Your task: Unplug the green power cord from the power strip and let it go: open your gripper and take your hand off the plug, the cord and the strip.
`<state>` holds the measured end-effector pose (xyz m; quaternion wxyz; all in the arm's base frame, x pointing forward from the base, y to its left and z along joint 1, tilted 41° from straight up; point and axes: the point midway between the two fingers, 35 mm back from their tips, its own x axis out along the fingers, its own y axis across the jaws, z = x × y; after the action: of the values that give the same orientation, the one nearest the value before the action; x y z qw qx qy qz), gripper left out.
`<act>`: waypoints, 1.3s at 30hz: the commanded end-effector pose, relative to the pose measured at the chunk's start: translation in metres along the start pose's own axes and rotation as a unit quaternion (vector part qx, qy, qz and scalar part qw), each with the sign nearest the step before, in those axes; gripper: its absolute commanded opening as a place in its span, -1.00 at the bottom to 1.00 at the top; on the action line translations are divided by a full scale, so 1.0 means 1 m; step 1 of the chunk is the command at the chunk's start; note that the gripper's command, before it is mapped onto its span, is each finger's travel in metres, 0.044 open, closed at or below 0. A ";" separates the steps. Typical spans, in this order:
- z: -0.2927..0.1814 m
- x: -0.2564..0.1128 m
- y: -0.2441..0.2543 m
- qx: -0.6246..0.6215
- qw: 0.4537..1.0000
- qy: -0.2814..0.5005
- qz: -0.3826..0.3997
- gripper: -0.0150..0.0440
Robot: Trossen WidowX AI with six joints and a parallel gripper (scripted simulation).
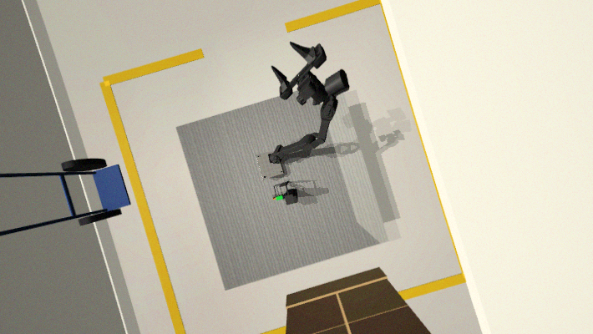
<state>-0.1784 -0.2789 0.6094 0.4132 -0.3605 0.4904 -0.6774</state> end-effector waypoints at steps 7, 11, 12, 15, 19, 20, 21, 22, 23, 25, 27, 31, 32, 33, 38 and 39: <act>0.029 0.027 0.044 0.056 0.995 -0.048 0.066 0.24; 0.047 0.047 0.082 0.110 0.984 -0.069 0.125 0.05; 0.053 0.053 0.095 0.125 0.979 -0.075 0.145 0.05; 0.076 0.067 0.140 0.170 0.959 -0.088 0.211 0.05; 0.110 0.075 0.202 0.220 0.923 -0.096 0.300 0.05; 0.118 0.075 0.215 0.229 0.915 -0.096 0.319 0.05; 0.125 0.075 0.226 0.241 0.905 -0.096 0.336 0.05; 0.133 0.073 0.239 0.256 0.894 -0.095 0.356 0.05; 0.142 0.072 0.253 0.270 0.881 -0.092 0.377 0.05; 0.160 0.066 0.280 0.296 0.854 -0.085 0.419 0.05; 0.177 0.058 0.307 0.319 0.825 -0.075 0.460 0.05; 0.209 0.033 0.362 0.336 0.771 -0.050 0.538 0.05; 0.215 0.024 0.375 0.328 0.761 -0.048 0.557 0.05; 0.221 0.014 0.388 0.316 0.753 -0.048 0.575 0.05; 0.247 -0.023 0.439 0.324 0.693 -0.001 0.644 0.05; 0.251 -0.031 0.448 0.325 0.680 0.010 0.657 0.05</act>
<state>0.1309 -0.4312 0.2610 0.8412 0.1756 0.3484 -0.3743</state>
